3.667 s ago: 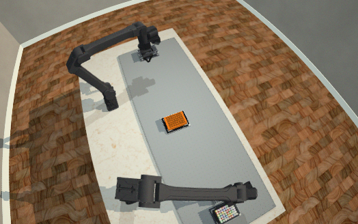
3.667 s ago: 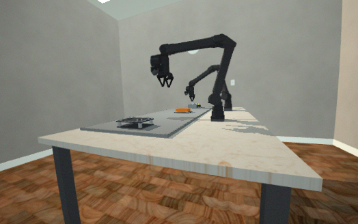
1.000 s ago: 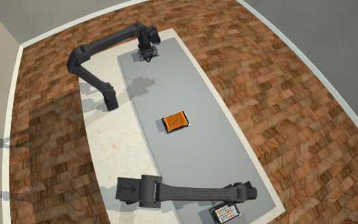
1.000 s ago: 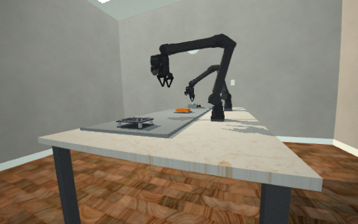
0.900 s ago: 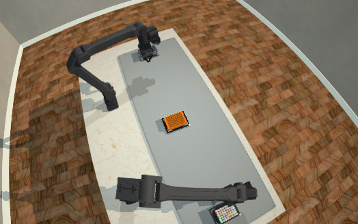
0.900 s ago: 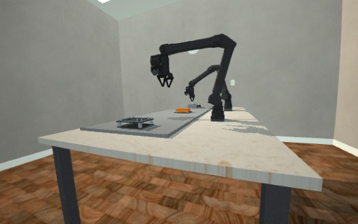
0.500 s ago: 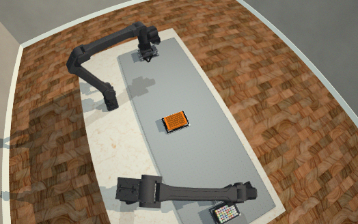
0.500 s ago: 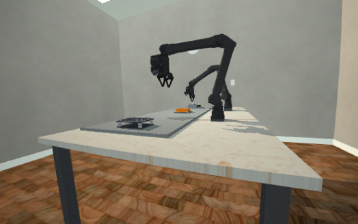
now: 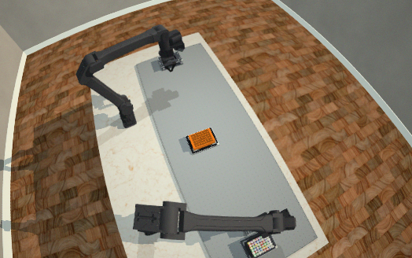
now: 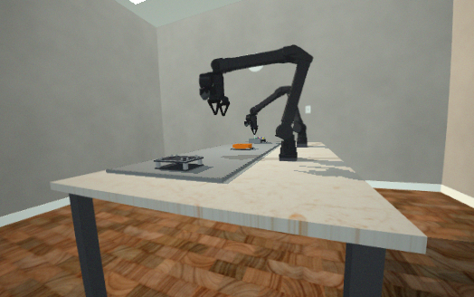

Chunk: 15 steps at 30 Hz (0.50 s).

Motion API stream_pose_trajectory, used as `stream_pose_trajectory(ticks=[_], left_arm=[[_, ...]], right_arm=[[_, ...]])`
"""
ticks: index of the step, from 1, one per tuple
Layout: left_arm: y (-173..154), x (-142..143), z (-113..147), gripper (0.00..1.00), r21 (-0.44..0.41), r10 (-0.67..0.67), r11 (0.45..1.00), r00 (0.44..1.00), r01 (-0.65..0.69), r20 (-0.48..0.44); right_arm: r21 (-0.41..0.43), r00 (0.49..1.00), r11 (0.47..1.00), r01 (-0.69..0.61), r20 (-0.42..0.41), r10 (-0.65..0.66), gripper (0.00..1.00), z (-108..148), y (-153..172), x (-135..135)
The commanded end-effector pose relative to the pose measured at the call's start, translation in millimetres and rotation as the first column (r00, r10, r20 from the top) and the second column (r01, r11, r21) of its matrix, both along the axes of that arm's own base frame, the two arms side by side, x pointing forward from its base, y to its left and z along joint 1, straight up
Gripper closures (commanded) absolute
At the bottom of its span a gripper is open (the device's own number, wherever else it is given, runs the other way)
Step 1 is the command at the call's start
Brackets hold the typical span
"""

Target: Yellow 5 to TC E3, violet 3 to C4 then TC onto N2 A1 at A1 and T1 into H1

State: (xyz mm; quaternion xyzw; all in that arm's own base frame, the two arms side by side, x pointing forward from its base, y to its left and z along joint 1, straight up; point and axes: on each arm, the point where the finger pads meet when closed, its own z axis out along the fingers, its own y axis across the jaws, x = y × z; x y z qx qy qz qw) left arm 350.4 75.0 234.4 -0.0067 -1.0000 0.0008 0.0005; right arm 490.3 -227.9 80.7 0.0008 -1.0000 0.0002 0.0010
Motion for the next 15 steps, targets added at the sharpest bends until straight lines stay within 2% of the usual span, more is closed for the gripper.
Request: stream_pose_trajectory(ticks=[1, 12, 15], left_arm=[[1.8, 8.9, 13.9, 0.00, 0.009, -0.001, 1.000, 0.999, 0.001, 0.036], [1.8, 8.9, 13.9, 0.00, 0.009, -0.001, 1.000, 0.999, 0.001, 0.036], [1.8, 8.9, 13.9, 0.00, 0.009, -0.001, 1.000, 0.999, 0.001, 0.036]], right_arm=[[-0.012, 0.999, 1.000, -0.002, 0.033, 0.003, 0.93, 15.9, 5.9, 4.4], [-0.012, 0.999, 1.000, -0.002, 0.033, 0.003, 0.93, 15.9, 5.9, 4.4], [-0.015, 0.999, 1.000, -0.002, 0.039, 0.003, 0.93, 26.3, 4.0, 8.5]])
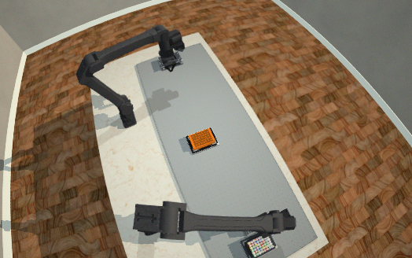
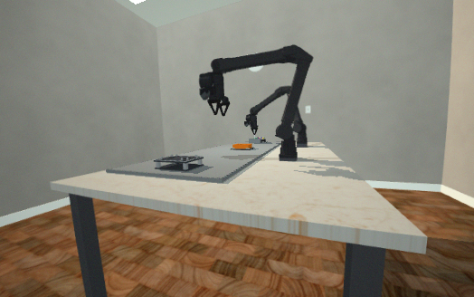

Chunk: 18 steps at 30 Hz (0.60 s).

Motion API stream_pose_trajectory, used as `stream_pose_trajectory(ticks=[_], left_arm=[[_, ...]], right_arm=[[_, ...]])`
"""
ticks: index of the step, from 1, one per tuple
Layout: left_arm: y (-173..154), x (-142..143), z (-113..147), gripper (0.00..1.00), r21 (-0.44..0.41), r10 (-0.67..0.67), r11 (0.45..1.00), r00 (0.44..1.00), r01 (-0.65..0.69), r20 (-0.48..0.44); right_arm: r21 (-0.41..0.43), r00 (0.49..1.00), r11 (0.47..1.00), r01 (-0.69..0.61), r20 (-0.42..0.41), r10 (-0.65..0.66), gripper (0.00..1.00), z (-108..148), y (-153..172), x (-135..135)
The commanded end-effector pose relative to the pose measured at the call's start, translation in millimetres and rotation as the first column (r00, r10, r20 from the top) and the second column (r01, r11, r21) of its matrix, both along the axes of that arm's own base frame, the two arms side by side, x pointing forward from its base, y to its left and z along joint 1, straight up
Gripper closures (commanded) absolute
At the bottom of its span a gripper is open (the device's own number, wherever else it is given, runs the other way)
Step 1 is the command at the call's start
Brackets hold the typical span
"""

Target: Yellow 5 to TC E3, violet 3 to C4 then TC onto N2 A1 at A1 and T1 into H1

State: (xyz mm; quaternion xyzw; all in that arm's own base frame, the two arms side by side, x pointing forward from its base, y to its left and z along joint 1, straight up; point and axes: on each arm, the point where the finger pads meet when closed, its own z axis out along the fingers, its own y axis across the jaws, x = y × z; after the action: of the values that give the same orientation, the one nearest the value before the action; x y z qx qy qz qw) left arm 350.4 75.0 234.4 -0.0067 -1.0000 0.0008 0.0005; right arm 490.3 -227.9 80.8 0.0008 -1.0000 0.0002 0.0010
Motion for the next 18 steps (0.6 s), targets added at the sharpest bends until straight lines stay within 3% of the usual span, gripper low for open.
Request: stream_pose_trajectory(ticks=[1, 18], left_arm=[[1.8, 8.9, 13.9, 0.00, 0.009, -0.001, 1.000, 0.999, 0.001, 0.036], [1.8, 8.9, 13.9, 0.00, 0.009, -0.001, 1.000, 0.999, 0.001, 0.036]], right_arm=[[-0.019, 0.999, 1.000, -0.002, 0.048, 0.003, 0.93, 30.9, 2.5, 11.9], [-0.030, 0.997, 1.000, 0.000, 0.071, 0.003, 0.93, 54.9, -1.2, 19.2]])
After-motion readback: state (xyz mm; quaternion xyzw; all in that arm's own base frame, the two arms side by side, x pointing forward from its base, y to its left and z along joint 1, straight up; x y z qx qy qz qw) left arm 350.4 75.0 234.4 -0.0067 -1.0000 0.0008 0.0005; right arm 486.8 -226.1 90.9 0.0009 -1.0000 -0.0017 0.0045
